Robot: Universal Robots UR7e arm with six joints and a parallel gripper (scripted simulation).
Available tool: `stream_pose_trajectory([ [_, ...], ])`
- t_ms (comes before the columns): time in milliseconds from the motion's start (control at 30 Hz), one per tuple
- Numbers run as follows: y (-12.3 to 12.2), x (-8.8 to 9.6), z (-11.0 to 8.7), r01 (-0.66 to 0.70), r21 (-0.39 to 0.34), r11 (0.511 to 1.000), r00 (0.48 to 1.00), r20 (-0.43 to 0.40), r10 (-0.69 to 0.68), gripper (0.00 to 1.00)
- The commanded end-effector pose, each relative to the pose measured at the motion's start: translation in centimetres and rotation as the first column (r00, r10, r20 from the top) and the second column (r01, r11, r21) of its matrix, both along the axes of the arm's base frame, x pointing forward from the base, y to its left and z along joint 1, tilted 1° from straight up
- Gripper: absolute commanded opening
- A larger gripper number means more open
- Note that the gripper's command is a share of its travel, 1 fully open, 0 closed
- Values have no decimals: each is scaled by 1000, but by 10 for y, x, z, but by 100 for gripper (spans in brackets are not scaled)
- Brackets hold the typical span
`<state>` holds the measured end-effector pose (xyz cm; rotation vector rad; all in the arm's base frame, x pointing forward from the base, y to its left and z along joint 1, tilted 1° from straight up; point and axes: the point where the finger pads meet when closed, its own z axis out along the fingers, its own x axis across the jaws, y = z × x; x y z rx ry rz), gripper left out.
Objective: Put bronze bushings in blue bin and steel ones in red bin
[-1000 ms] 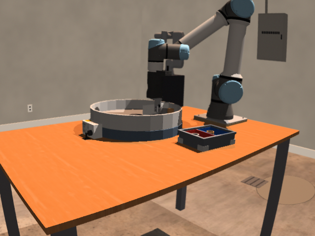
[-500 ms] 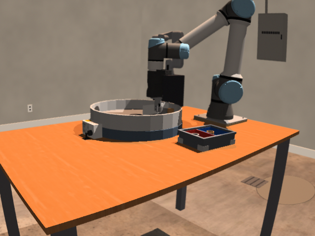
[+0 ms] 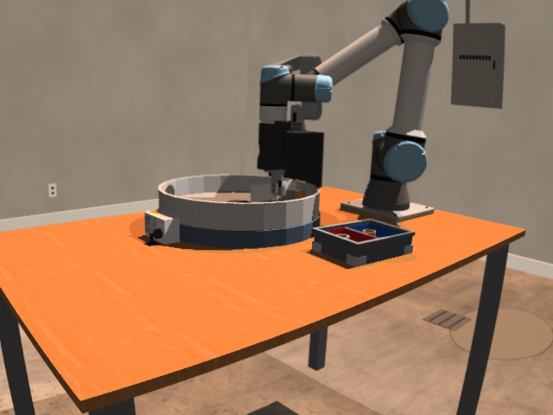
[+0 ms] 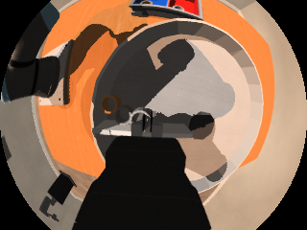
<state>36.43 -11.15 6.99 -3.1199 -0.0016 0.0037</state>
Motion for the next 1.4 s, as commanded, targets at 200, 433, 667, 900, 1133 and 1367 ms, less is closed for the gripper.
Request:
stream_pose_trajectory([
  [200, 0, 0, 3, 0, -1, 1000, 1000, 1, 0, 0],
  [433, 0, 0, 6, 0, -1, 1000, 1000, 1, 0, 0],
  [667, 0, 0, 7, 0, -1, 1000, 1000, 1, 0, 0],
  [900, 0, 0, 10, 0, -1, 1000, 1000, 1, 0, 0],
  [1133, -1, 0, 12, 0, -1, 1000, 1000, 1, 0, 0],
  [1367, -1, 0, 31, 0, -1, 1000, 1000, 1, 0, 0],
])
